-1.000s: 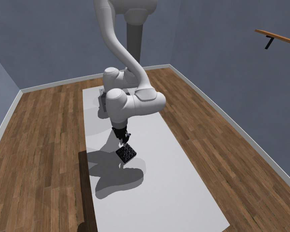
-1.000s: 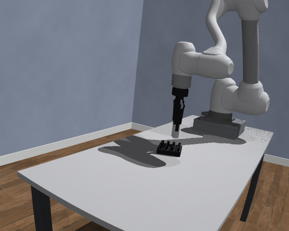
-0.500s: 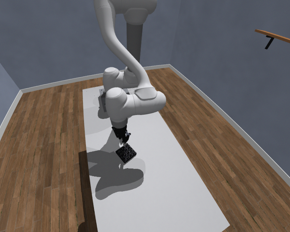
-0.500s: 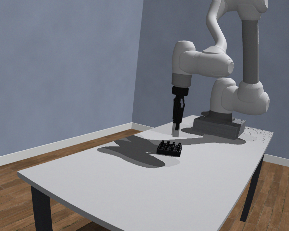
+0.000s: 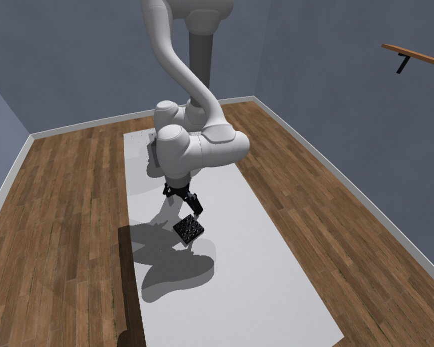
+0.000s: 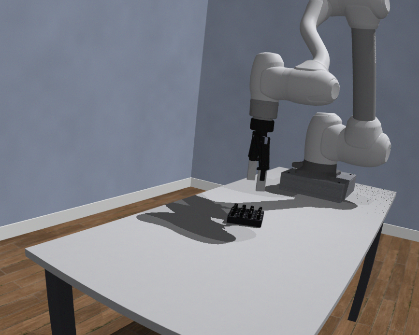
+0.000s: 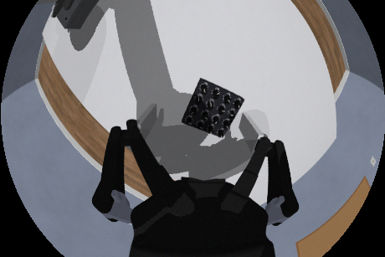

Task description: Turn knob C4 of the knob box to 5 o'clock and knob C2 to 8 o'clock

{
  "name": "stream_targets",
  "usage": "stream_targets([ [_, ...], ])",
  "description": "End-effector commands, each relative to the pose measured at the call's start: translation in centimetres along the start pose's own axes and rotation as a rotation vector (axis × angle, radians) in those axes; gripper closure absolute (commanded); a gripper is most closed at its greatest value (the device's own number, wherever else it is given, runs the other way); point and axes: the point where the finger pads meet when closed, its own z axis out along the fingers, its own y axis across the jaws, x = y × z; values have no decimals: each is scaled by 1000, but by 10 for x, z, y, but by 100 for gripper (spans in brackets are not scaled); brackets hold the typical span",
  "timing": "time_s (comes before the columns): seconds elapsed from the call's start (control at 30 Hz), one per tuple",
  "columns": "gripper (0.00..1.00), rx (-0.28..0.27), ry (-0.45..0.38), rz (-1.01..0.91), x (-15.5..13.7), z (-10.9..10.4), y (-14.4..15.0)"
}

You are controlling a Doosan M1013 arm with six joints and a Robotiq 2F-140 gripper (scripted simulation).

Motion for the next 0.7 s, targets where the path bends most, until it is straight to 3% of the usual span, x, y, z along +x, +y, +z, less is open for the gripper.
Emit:
stream_targets([
  [0.0, 0, 0, 0, 0, 0, -19, 0],
  [0.13, 0, 0, 0, 0, 0, -43, 0],
  [0.2, 0, 0, 0, 0, 0, -43, 0],
  [0.4, 0, 0, 0, 0, 0, -71, 0],
  [0.67, 0, 0, 0, 0, 0, -78, 0],
])
